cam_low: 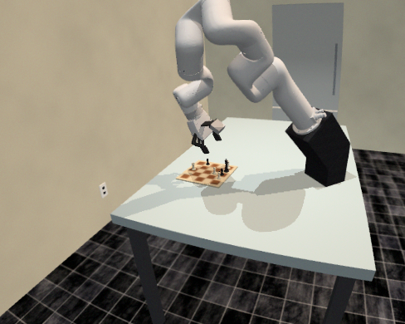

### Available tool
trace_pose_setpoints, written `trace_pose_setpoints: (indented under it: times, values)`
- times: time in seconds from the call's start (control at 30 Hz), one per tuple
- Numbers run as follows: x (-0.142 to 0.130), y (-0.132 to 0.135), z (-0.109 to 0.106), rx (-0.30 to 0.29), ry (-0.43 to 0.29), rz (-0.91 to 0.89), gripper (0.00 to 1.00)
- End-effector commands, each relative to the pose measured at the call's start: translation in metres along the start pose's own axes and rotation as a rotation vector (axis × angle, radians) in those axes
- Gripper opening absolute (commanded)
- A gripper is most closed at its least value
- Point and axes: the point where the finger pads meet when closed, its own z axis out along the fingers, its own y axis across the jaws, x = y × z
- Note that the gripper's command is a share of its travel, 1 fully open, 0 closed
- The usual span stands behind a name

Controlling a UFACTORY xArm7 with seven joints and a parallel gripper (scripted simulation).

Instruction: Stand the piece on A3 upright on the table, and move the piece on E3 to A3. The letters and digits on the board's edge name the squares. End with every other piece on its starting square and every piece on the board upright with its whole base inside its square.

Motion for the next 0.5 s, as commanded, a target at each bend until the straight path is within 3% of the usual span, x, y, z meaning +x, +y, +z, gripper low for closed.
trace_pose_setpoints:
  times: [0.0,0.1,0.17,0.27,0.33,0.47]
  values:
    - [0.003,-0.010,0.005,-0.122,-0.078,0.089,1.00]
    - [0.004,-0.015,0.006,-0.159,-0.099,0.128,1.00]
    - [0.006,-0.022,0.009,-0.226,-0.133,0.192,1.00]
    - [0.008,-0.028,0.011,-0.279,-0.162,0.245,1.00]
    - [0.008,-0.028,0.011,-0.279,-0.162,0.245,1.00]
    - [0.012,-0.036,0.015,-0.352,-0.191,0.308,1.00]
